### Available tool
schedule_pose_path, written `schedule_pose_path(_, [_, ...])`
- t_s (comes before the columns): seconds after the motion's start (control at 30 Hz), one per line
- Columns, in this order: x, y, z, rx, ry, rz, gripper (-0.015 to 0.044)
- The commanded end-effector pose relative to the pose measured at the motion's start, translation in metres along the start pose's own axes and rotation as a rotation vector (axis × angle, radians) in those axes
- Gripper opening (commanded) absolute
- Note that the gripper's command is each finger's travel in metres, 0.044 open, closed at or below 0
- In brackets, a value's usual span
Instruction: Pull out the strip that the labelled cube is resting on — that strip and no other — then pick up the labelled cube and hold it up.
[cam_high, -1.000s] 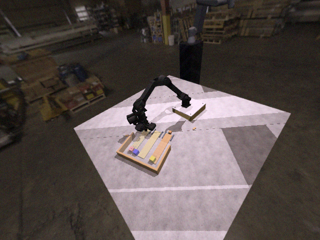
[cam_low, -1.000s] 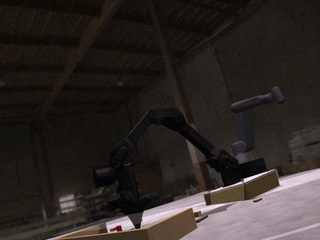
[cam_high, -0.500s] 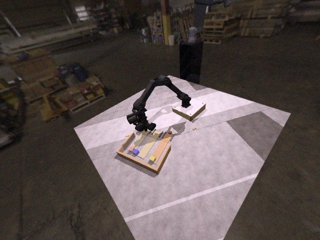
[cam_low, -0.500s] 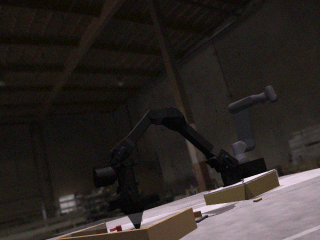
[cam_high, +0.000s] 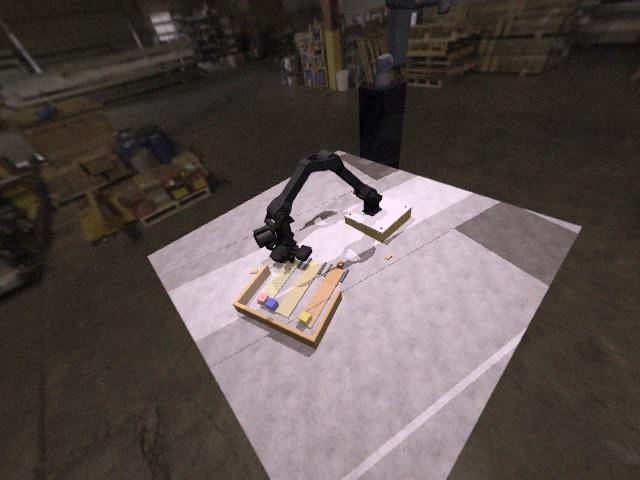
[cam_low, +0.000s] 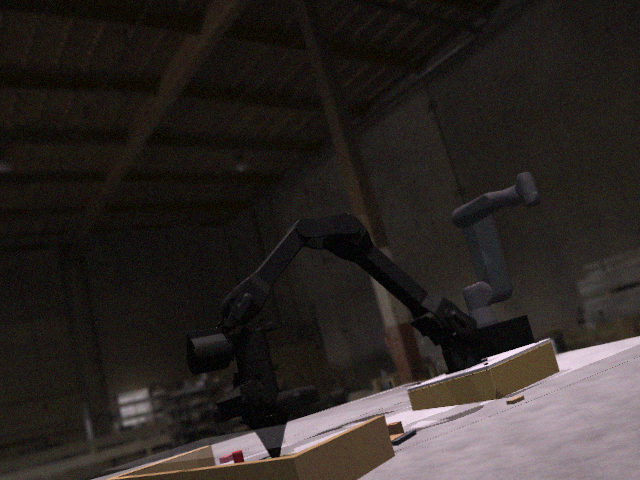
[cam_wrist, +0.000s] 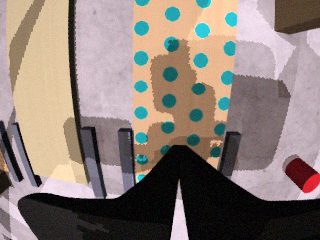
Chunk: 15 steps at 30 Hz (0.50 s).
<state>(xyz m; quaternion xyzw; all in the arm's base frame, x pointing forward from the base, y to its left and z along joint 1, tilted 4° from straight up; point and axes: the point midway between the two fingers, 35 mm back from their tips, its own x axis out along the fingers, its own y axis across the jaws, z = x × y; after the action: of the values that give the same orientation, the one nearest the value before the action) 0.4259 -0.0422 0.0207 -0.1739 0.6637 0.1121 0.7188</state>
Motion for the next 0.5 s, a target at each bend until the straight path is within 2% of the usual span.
schedule_pose_path(0.0, [0.004,0.000,-0.008,-0.002,0.010,0.004,0.0000])
schedule_pose_path(0.47, [0.005,0.000,-0.030,-0.002,0.012,0.003,0.0000])
